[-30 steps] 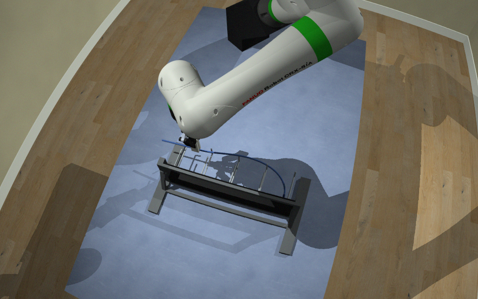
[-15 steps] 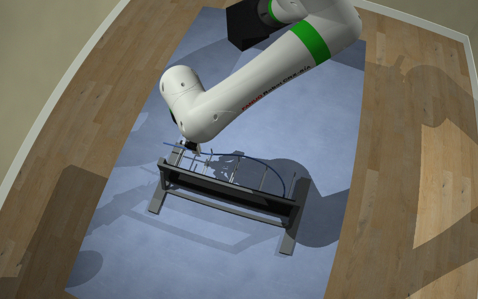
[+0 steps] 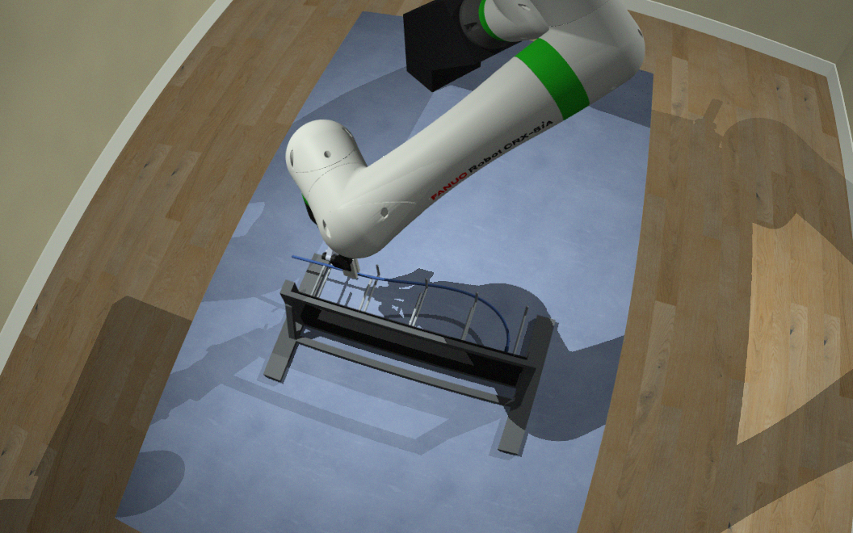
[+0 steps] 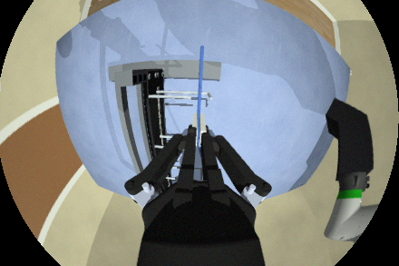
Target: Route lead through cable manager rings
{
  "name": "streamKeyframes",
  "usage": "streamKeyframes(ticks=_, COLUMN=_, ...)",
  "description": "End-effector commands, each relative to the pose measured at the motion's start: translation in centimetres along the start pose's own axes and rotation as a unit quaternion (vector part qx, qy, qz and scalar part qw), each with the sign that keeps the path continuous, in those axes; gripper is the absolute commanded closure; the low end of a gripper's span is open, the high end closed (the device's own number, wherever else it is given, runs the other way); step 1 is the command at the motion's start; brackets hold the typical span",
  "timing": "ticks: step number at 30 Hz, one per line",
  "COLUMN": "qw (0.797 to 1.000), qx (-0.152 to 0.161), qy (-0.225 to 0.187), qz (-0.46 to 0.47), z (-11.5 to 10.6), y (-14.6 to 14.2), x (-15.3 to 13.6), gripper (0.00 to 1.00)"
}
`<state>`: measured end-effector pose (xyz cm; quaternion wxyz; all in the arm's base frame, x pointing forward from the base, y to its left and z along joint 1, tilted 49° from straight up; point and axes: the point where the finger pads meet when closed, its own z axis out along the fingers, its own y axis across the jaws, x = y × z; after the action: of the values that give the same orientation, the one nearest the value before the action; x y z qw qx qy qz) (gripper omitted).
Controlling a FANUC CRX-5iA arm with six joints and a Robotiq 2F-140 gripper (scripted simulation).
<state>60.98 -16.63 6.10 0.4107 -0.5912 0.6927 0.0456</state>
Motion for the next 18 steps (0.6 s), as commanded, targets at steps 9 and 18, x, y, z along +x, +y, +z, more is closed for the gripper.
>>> streamKeyframes(ticks=9, qw=1.0, qx=0.0, qy=0.0, qz=0.0, z=0.04, y=-0.02, x=0.02, gripper=1.0)
streamKeyframes(ticks=18, qw=1.0, qx=0.0, qy=0.0, qz=0.0, z=0.04, y=-0.33, x=0.02, gripper=1.0)
